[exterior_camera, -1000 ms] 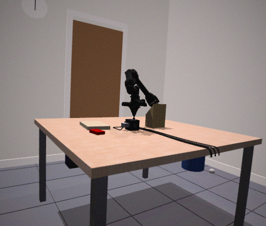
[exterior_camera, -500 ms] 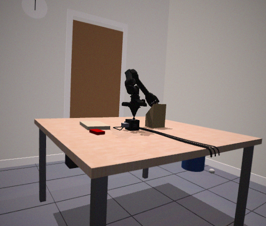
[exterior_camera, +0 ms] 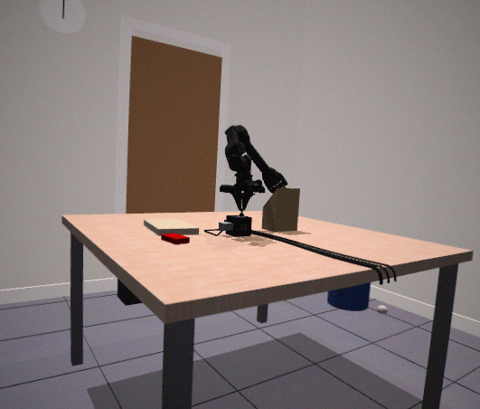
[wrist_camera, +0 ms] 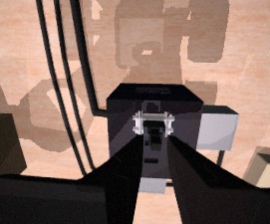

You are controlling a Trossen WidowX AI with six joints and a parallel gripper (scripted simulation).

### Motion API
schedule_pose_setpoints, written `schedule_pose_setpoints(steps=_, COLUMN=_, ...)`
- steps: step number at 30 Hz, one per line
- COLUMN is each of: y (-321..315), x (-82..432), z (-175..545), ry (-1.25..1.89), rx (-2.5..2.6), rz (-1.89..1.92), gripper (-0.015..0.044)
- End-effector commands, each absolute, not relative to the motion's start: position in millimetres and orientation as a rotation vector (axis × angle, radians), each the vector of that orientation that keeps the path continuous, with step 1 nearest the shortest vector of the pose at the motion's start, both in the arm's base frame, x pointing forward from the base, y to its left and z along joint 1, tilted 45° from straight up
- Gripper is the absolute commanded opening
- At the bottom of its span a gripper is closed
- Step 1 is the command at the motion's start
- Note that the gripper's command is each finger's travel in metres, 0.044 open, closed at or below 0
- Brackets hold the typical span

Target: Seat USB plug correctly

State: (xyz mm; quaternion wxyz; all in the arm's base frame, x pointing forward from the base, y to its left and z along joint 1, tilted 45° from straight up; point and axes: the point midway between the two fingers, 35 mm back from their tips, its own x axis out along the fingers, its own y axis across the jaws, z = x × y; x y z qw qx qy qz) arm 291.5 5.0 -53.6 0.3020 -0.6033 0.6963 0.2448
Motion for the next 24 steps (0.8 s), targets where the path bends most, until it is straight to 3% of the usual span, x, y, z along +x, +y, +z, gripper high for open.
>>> schedule_pose_setpoints(steps=1, y=5.6, x=291.1, z=-53.7, ry=1.847, rx=-1.602, rz=0.651, gripper=0.0095)
schedule_pose_setpoints(steps=24, y=12.2, x=292.2, z=-46.6, ry=1.847, rx=-1.601, rz=0.65, gripper=0.0095)
